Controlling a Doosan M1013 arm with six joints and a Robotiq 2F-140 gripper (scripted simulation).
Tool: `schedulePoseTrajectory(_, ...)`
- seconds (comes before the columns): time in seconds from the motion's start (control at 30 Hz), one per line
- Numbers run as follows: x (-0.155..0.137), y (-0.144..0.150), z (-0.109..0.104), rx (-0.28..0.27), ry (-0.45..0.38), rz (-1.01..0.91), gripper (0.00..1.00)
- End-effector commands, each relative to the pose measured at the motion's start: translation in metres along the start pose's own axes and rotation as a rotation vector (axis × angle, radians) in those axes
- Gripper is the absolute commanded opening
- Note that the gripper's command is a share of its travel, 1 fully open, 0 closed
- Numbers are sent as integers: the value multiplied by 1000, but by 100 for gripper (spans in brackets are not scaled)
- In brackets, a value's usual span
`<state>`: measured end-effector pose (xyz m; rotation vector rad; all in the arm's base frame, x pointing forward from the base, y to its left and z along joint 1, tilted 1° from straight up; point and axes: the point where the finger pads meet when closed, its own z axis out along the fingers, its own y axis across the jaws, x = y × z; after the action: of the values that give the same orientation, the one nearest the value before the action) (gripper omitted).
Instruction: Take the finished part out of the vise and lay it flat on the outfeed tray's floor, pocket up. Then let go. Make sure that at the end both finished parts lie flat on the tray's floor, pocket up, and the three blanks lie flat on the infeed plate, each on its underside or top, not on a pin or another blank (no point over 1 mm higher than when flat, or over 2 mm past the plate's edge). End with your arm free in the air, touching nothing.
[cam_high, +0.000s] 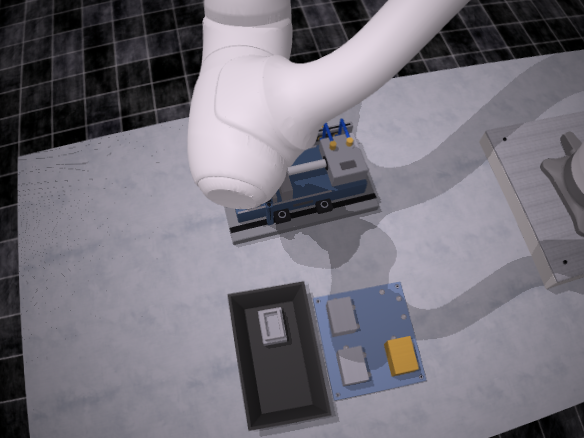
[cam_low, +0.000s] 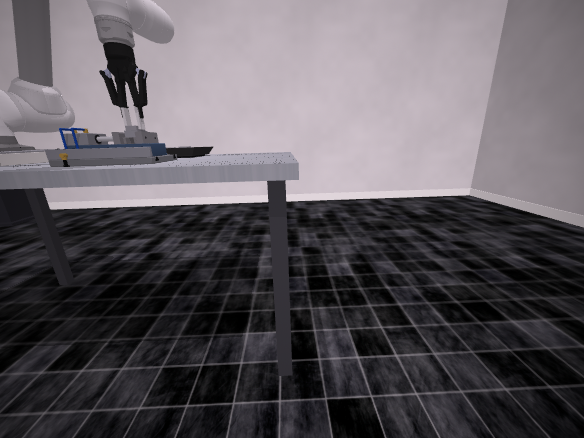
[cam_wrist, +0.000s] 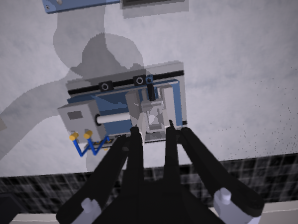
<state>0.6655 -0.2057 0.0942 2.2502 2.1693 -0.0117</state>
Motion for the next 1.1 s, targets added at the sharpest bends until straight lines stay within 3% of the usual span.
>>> schedulePoseTrajectory(0.0,0,0,0,0,0,0,0)
schedulePoseTrajectory(0.53,0,0,-9,0,0,0,0)
schedulePoseTrajectory(1.07,0,0,-36,0,0,0,0)
